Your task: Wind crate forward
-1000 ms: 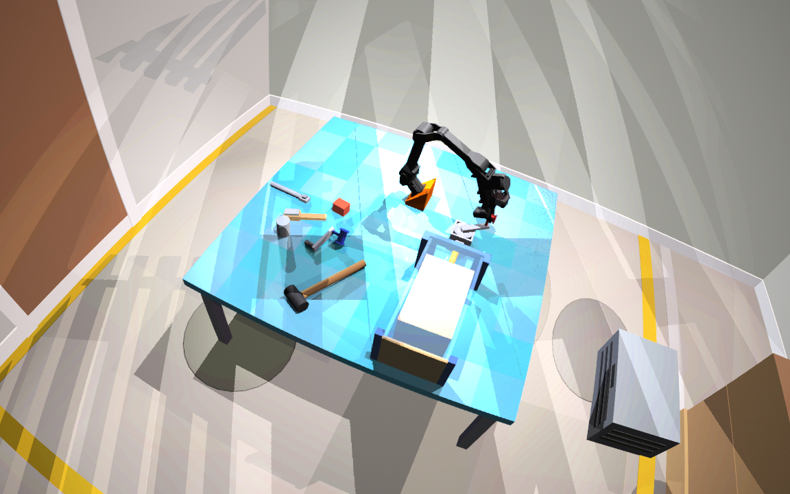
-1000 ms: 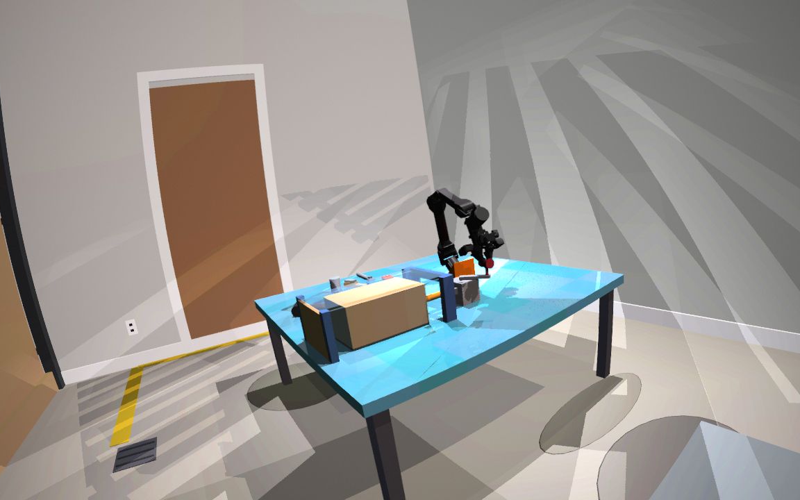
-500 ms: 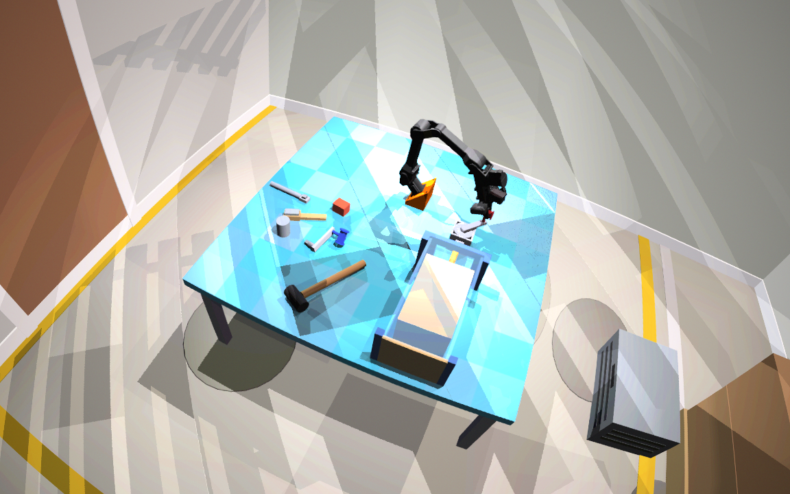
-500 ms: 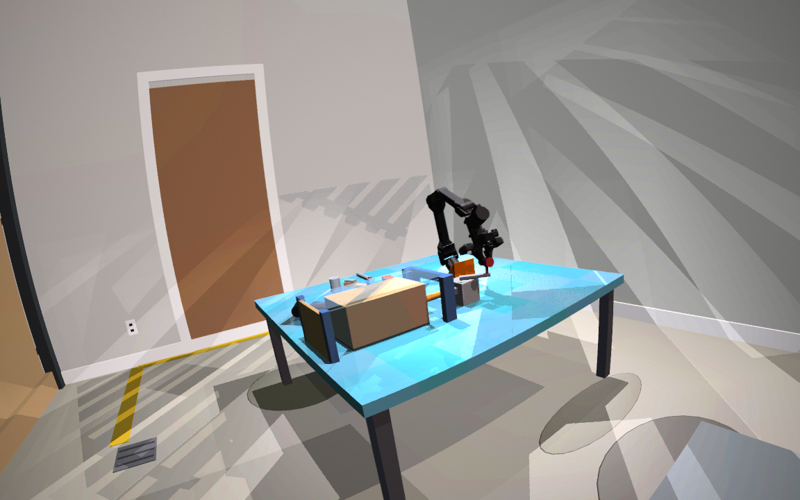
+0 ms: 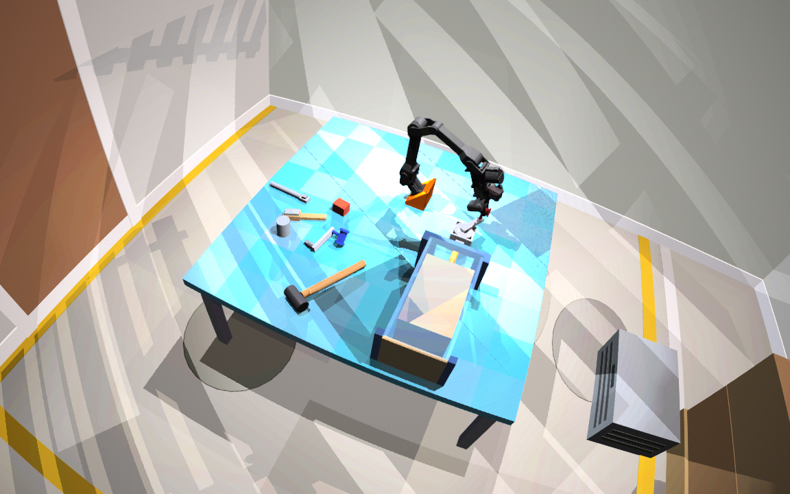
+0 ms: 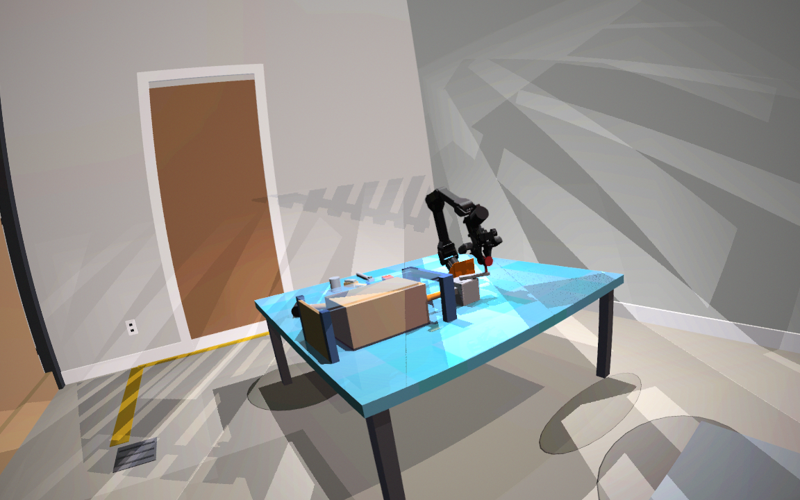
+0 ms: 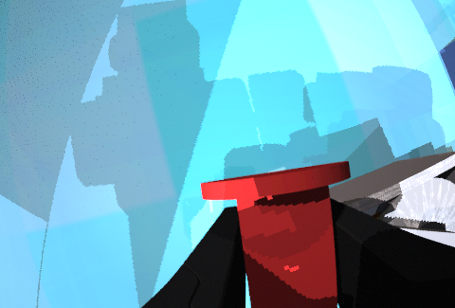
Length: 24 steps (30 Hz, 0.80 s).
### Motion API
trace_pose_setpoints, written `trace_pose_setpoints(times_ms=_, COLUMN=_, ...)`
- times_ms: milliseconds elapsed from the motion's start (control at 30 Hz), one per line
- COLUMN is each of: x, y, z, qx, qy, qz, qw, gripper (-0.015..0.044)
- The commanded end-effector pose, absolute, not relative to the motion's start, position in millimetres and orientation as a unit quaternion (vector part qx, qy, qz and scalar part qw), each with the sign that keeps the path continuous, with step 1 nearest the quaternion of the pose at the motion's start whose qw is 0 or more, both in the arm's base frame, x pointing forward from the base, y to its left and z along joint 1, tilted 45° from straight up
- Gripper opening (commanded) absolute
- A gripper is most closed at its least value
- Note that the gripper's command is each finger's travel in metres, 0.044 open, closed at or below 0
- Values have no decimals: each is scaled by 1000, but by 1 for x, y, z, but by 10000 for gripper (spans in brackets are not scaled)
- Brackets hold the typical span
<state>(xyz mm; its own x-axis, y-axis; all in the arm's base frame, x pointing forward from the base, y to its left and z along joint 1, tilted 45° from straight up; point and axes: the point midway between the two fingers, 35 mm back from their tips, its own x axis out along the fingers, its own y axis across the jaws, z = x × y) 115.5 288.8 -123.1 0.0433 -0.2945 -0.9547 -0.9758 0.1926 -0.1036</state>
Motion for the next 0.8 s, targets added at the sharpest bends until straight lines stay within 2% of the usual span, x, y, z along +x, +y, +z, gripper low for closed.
trace_pose_setpoints(times_ms=0, x=109, y=279, z=-118, qx=-535, qy=604, qz=345, qw=480, gripper=0)
trace_pose_setpoints(times_ms=767, x=102, y=259, z=-100, qx=-535, qy=604, qz=344, qw=479, gripper=0)
